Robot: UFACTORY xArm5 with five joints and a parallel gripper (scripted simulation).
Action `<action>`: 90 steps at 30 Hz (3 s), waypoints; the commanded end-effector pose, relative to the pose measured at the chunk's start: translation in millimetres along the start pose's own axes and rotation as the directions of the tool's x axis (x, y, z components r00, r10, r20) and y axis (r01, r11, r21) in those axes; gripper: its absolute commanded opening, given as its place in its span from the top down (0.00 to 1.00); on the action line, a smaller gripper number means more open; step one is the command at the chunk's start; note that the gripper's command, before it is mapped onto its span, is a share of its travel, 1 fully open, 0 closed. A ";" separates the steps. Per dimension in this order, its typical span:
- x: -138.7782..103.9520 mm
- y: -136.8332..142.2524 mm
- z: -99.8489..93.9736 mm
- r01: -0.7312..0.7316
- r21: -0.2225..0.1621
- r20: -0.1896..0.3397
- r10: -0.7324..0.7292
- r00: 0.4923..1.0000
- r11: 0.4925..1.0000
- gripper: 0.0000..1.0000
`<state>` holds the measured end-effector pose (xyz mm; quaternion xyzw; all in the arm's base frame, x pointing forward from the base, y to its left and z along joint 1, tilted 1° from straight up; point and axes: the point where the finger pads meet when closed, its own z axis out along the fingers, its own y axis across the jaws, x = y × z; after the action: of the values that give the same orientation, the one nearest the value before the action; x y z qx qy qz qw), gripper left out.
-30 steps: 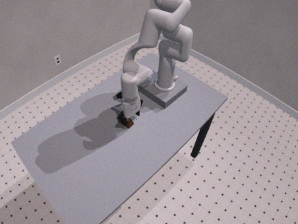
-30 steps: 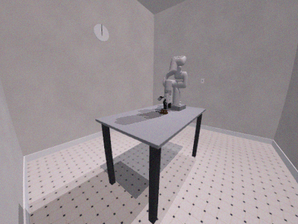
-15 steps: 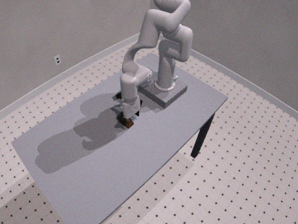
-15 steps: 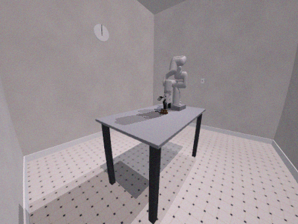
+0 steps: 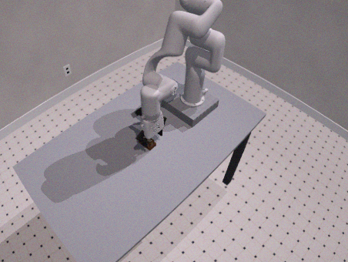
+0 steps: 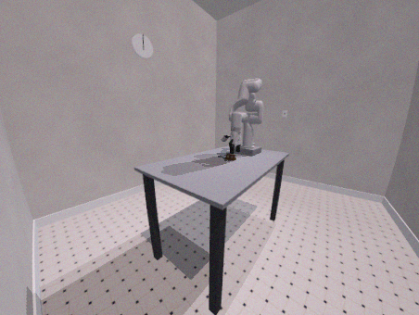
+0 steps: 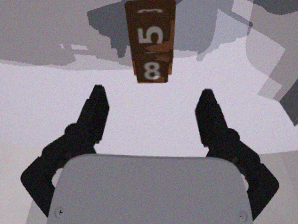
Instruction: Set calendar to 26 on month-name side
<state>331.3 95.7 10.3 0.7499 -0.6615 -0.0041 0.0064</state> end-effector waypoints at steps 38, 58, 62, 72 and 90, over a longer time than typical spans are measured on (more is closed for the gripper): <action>-0.2 -1.2 -0.8 0.000 0.003 0.000 0.000 1.000 1.000 0.00; -1.0 -2.0 -0.8 -0.043 0.003 0.001 0.043 0.999 0.999 0.00; -2.9 -3.8 -0.8 -0.148 0.003 0.001 0.148 0.989 0.989 0.00; -16.4 -14.9 -0.8 -0.279 0.003 0.001 0.279 0.960 0.960 0.00; -33.3 -29.5 -0.7 -0.563 0.003 0.001 0.563 0.827 0.827 0.00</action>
<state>353.8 129.9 9.8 0.5502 -0.8350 -0.0016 0.0067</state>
